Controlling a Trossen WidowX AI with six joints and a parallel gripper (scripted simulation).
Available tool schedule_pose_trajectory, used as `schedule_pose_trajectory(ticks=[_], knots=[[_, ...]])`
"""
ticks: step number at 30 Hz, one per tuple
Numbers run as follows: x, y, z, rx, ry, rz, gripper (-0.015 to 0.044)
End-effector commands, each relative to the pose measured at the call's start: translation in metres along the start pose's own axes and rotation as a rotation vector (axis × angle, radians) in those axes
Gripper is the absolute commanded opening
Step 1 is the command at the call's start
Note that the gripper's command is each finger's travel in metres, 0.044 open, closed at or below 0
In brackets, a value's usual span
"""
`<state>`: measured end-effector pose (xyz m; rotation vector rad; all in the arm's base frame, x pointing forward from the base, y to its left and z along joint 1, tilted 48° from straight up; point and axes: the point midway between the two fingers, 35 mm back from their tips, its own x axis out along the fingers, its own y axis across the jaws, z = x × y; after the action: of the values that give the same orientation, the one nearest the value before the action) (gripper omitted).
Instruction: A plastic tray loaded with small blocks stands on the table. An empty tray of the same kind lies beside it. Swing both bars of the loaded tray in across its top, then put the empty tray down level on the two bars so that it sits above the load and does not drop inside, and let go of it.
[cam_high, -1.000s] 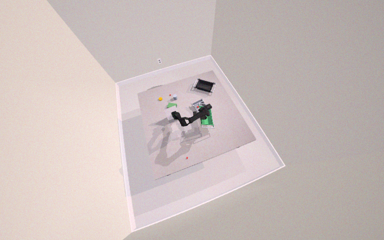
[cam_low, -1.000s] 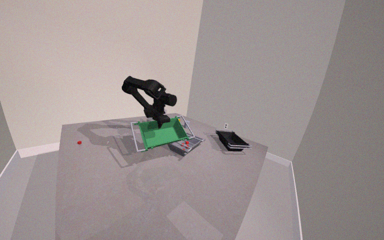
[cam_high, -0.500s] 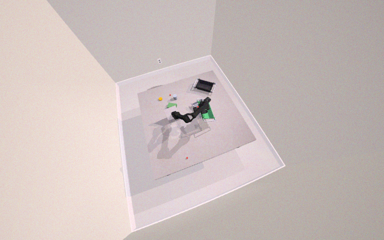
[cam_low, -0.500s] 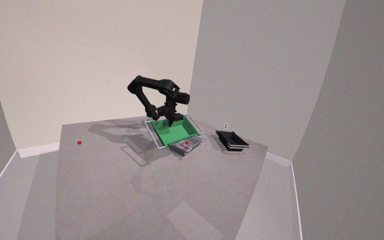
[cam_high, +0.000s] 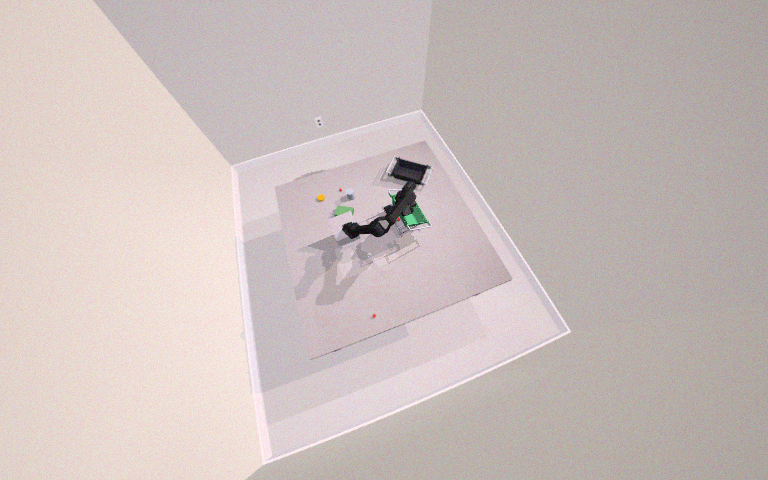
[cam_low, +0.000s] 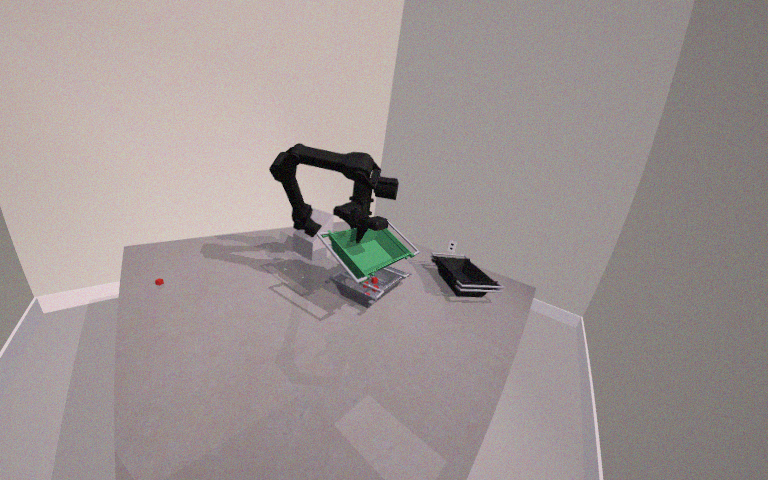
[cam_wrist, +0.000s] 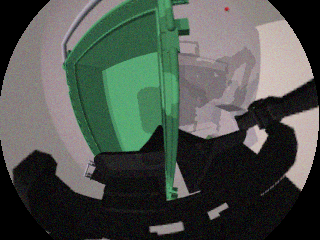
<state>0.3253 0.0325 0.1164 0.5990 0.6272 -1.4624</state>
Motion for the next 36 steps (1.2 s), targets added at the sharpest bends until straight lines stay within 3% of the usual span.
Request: schedule_pose_trajectory(ticks=[1, 8, 36], knots=[[-0.008, 0.004, -0.021, -0.042, -0.018, 0.025, 0.0], [-0.01, 0.004, -0.045, -0.099, -0.043, 0.032, 0.0], [-0.01, 0.004, -0.045, -0.099, -0.043, 0.032, 0.0]])
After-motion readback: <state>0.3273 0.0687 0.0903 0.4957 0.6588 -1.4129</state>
